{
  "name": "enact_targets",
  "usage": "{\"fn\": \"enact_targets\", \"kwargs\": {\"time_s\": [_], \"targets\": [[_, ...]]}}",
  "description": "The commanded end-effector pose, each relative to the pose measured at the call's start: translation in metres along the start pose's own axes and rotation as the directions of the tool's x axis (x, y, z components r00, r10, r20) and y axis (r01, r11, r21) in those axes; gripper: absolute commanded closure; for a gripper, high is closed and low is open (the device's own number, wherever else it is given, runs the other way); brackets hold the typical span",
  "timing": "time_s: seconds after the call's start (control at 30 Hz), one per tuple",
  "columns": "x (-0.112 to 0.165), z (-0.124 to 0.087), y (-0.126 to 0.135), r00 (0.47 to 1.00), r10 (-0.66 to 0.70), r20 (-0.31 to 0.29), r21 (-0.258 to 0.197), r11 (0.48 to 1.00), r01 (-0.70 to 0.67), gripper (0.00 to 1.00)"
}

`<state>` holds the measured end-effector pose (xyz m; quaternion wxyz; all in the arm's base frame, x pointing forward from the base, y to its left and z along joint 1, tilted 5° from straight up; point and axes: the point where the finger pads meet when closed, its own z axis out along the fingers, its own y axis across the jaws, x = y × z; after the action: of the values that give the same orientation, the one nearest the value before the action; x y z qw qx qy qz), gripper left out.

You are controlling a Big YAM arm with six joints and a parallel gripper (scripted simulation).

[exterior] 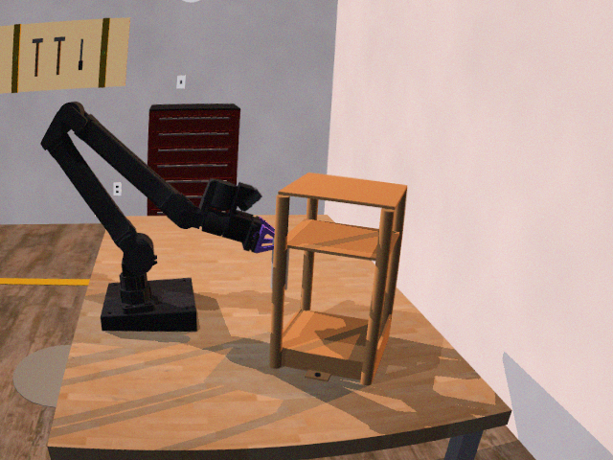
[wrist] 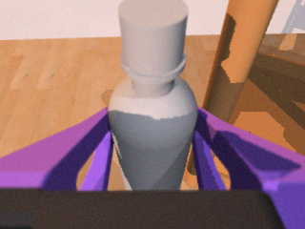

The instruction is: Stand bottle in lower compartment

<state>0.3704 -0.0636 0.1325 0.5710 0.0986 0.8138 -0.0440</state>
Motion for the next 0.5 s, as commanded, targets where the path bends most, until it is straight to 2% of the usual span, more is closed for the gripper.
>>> {"fn": "enact_targets", "kwargs": {"time_s": [0.0,0.17,0.33,0.47], "targets": [[-0.042,0.005,0.003,0.997,0.01,0.079,-0.007,1.0,-0.01,0.72],[-0.043,0.005,0.003,0.997,0.01,0.082,-0.007,1.0,-0.01,0.72],[-0.033,0.001,-0.003,0.998,0.016,0.065,0.013,1.0,-0.016,0.72],[-0.013,-0.014,-0.023,0.999,0.035,0.042,0.087,0.995,-0.039,0.72]]}}
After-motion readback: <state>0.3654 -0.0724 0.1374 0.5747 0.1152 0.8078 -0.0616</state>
